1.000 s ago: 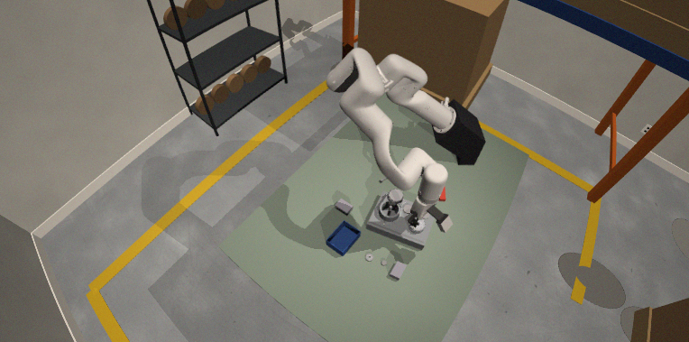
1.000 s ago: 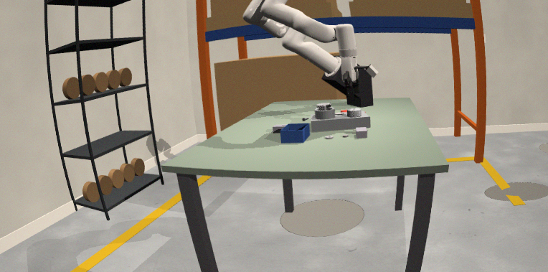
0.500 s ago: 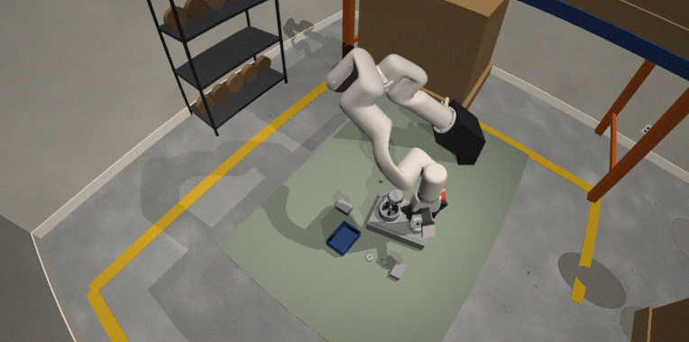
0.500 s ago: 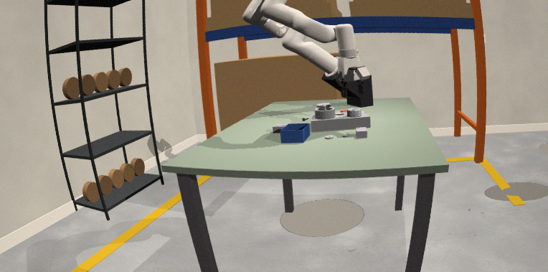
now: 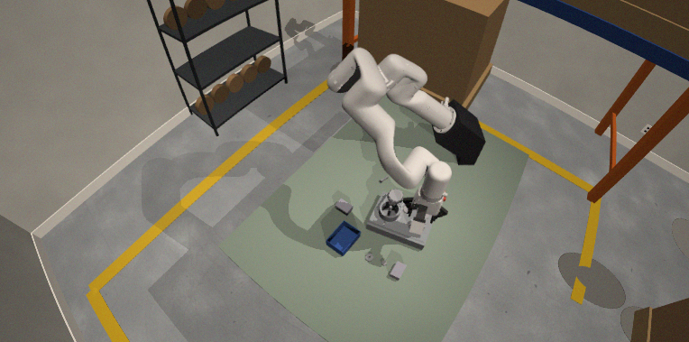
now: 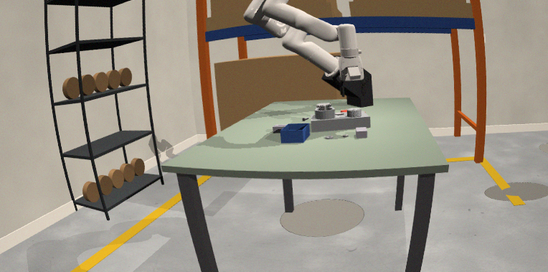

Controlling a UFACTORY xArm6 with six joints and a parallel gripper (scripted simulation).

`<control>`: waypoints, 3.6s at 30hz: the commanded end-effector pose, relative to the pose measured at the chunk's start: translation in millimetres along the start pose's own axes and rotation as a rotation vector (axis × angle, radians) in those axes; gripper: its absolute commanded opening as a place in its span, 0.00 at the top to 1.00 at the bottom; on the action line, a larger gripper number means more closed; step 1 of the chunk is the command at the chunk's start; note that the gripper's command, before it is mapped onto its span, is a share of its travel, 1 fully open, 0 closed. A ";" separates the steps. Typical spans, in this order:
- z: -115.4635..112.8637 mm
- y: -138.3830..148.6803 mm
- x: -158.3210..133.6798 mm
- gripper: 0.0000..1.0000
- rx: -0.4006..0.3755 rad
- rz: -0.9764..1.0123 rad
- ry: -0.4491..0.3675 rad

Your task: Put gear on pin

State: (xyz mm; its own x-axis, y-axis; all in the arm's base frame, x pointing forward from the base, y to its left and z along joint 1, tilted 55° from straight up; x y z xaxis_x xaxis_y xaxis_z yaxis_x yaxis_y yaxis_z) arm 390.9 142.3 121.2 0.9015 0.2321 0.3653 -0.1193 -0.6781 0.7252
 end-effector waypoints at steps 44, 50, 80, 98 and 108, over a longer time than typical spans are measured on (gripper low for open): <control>7.4 -0.5 0.4 0.07 -0.002 0.011 0.007; 14.0 -0.6 0.4 0.07 -0.002 0.011 0.007; 37.5 -0.7 0.3 0.07 -0.002 0.011 0.007; 38.3 -0.7 0.3 0.07 -0.002 0.011 0.007; 38.3 -0.9 0.7 0.07 -0.002 0.011 0.007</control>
State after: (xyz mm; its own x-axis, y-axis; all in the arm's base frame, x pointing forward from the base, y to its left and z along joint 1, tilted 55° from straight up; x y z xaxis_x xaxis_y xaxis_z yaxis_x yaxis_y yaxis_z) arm 407.1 115.3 97.8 0.8982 0.2285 0.3755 -0.1301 -0.6777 0.7237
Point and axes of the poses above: the point where the finger pads meet when closed, its own z axis out along the fingers, its own y axis across the jaws, x = y × z, the point moved 9 cm from there along -z, back along the fingers, and after that the axes turned 6 degrees about z, right-handed, at the moved point
